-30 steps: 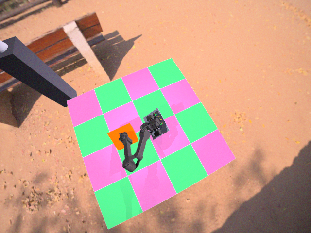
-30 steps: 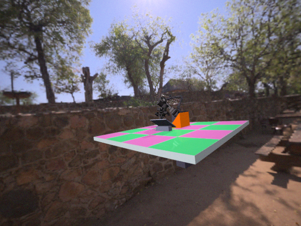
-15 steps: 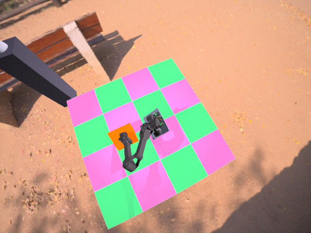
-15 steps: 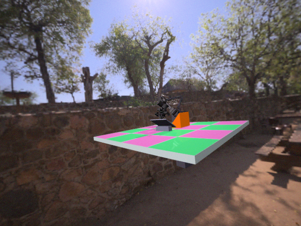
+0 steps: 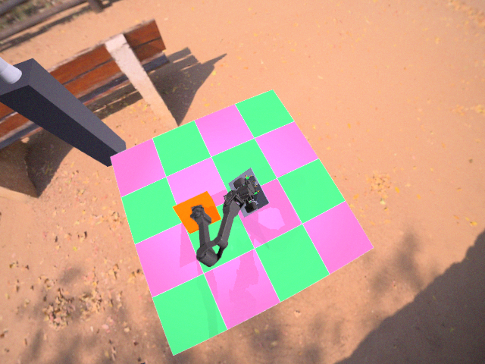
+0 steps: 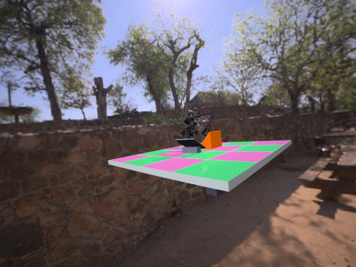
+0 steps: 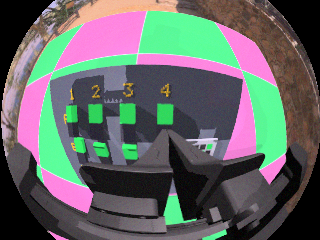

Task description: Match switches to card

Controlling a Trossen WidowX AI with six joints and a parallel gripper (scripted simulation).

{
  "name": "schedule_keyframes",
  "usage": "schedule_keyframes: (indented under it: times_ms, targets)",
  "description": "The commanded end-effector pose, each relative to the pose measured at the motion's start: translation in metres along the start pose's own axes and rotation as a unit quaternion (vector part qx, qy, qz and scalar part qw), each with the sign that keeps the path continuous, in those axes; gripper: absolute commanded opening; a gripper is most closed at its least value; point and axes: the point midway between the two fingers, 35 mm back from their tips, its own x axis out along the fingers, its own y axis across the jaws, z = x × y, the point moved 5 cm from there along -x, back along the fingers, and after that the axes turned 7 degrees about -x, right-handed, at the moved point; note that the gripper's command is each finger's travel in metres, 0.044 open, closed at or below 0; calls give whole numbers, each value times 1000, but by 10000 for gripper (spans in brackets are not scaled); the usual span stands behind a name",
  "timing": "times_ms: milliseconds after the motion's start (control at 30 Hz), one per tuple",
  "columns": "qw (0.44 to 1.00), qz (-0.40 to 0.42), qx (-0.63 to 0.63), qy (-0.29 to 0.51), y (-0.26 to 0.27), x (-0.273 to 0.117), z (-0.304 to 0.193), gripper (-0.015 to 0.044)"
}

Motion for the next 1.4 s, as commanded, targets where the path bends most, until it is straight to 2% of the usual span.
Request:
schedule_keyframes:
  times_ms: [0,767,833,1033,1367]
  targets:
    - [1000,2,-3,1,1,1,-1,0]
    - [1000,2,-3,1,1,4,-1,0]
    - [1000,2,0,3,1,-3,1,0]
    - [1000,6,-3,15,1,-59,3,0]
    - [1000,6,-3,15,7,-61,-4,0]
